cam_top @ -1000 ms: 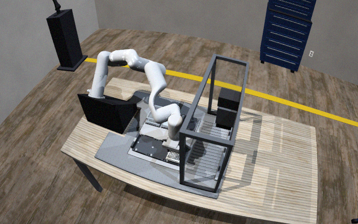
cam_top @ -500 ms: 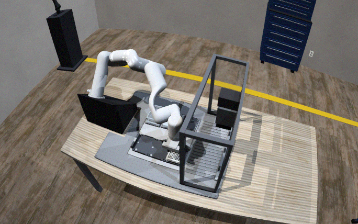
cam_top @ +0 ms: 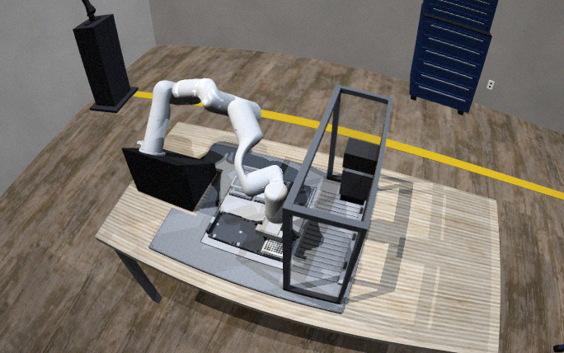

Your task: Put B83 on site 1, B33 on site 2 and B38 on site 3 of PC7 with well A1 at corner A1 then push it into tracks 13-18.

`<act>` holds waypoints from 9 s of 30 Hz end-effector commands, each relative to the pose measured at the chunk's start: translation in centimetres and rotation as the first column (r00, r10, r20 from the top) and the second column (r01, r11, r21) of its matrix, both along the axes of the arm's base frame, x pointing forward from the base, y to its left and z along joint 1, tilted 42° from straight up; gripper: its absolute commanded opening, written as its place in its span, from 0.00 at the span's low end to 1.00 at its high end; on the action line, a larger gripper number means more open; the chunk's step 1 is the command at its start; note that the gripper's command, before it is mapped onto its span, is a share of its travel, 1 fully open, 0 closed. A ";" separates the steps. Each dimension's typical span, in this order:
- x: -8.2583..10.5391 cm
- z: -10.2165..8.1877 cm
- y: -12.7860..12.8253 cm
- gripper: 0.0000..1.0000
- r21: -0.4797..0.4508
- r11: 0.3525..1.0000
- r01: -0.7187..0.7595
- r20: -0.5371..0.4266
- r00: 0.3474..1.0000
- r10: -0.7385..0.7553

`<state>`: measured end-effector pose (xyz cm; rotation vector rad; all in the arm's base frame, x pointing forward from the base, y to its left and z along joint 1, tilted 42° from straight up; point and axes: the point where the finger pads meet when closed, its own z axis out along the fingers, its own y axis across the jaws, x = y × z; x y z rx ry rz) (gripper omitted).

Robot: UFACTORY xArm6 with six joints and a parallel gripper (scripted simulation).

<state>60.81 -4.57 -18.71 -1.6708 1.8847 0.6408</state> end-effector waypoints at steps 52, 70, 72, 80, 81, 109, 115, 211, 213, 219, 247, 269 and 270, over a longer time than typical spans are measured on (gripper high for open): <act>0.3 -0.5 0.4 1.00 -0.002 1.000 0.003 0.005 1.000 -0.003; 0.2 0.2 -0.2 1.00 -0.002 1.000 0.003 0.005 1.000 -0.003; 0.2 0.4 -0.4 1.00 -0.002 1.000 0.003 0.005 1.000 -0.003; 0.1 1.4 -1.3 1.00 -0.002 1.000 0.003 0.005 1.000 -0.003; 0.1 1.5 -1.4 1.00 -0.002 1.000 0.003 0.005 1.000 -0.003; -0.3 4.5 -4.1 1.00 -0.003 1.000 0.003 0.005 1.000 -0.003; -0.4 5.2 -4.7 1.00 -0.003 1.000 0.003 0.005 1.000 -0.003; -10.0 22.7 10.8 1.00 -0.006 0.999 -0.033 0.035 0.999 0.033; -10.3 23.3 11.5 1.00 -0.006 0.999 -0.033 0.035 0.999 0.033; -10.6 23.8 12.1 1.00 -0.006 0.999 -0.033 0.035 0.999 0.033; -10.4 21.9 13.7 1.00 -0.006 0.999 -0.033 0.035 0.999 0.033; -10.1 19.4 16.0 1.00 -0.006 0.999 -0.033 0.035 0.999 0.033; -10.1 19.4 16.0 1.00 -0.006 0.999 -0.033 0.035 0.999 0.033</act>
